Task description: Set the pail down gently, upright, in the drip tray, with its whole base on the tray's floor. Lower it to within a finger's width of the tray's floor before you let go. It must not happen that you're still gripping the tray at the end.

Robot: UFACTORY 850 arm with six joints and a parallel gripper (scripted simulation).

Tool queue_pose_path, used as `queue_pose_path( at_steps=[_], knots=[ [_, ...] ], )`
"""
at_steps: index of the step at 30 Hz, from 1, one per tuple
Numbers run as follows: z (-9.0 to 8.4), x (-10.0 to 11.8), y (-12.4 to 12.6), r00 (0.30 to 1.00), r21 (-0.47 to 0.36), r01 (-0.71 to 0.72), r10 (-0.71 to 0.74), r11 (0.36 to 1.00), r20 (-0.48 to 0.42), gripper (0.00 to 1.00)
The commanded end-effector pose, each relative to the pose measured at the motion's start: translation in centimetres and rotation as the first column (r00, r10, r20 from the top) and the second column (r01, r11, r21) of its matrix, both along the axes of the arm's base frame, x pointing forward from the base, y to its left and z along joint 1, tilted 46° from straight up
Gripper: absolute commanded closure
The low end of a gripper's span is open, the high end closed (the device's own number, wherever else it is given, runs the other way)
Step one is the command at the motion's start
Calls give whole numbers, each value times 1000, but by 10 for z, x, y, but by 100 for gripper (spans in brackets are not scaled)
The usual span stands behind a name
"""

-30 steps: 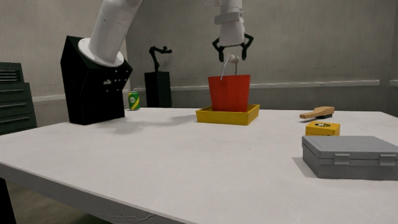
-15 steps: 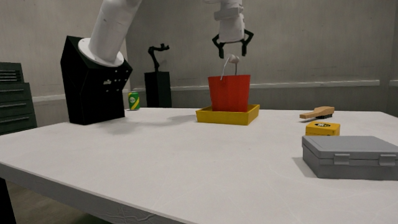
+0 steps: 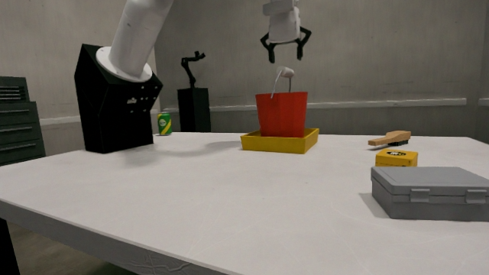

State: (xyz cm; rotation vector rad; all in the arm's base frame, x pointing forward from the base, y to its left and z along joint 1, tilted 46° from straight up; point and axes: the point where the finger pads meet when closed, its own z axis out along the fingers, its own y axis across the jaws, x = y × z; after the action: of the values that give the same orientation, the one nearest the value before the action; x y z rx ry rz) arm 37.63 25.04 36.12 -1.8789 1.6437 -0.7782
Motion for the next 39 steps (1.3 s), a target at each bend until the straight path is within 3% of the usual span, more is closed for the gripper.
queue_pose_path(
  at_steps=[1,18,39],
  knots=[
    [7,-6,0,1000,0,0,0,1000,0,0],
    [24,-24,0,1000,0,0,0,1000,0,0],
    [25,-25,0,1000,0,0,0,1000,0,0]
  ],
)
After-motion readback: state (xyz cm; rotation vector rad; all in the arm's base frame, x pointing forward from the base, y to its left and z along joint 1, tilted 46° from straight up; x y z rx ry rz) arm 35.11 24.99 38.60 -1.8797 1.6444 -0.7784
